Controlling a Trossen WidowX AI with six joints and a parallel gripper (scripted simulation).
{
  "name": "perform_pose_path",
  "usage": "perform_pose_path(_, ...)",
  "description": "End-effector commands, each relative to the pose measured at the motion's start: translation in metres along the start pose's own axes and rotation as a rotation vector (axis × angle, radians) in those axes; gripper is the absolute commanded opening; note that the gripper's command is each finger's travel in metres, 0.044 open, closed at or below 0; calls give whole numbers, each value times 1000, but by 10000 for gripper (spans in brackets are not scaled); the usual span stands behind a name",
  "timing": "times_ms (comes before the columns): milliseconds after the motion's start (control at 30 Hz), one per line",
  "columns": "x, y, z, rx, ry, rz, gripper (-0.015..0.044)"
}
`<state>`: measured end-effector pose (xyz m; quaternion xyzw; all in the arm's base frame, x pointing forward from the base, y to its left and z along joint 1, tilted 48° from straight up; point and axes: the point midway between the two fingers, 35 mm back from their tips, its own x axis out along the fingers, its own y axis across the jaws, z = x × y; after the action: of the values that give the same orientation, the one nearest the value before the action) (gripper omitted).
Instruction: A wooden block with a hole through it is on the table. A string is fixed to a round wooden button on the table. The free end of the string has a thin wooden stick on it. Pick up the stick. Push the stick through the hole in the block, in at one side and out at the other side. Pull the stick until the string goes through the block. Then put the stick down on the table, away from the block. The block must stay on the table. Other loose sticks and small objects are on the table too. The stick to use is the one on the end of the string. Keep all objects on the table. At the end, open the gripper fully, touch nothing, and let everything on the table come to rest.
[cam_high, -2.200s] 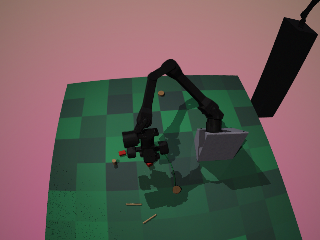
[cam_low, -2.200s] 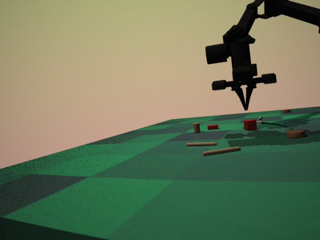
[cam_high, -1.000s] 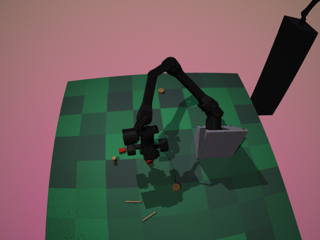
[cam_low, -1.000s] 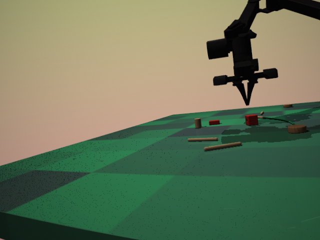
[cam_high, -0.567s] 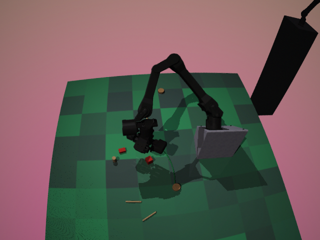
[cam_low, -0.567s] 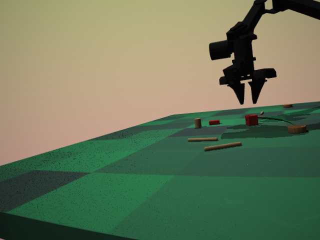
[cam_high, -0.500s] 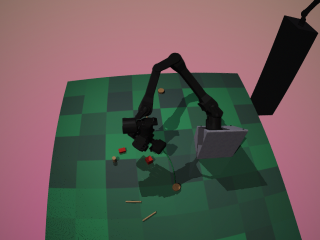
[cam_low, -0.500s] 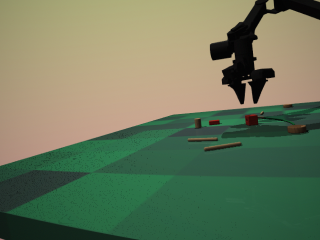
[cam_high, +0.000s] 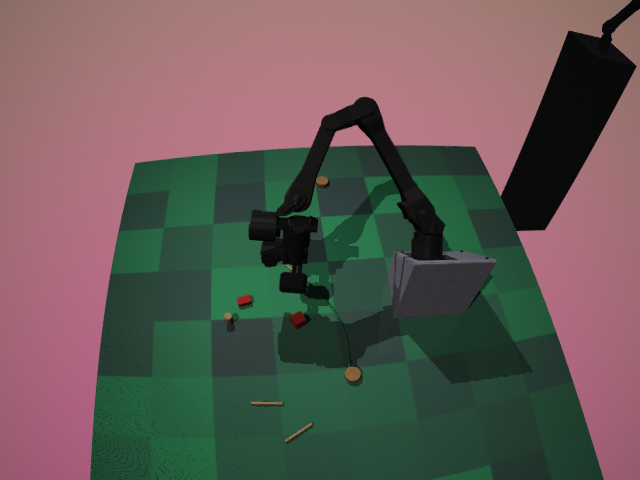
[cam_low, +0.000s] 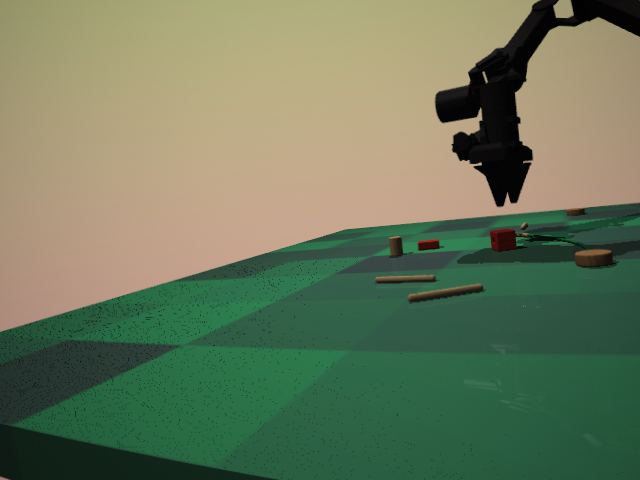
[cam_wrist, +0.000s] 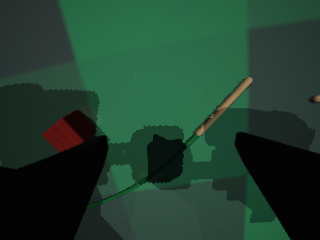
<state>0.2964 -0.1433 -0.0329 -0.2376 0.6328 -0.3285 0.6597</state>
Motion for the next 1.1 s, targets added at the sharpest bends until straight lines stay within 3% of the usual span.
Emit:
perform_pose_path(0, 1, -36, -17, 696, 1, -23, 440)
perform_pose_path(467, 1, -36, -17, 696, 1, -23, 440)
perform_pose_path(867, 1, -36, -17, 696, 1, -23, 125)
perform_pose_path(1067, 1, -36, -17, 696, 1, -23, 120)
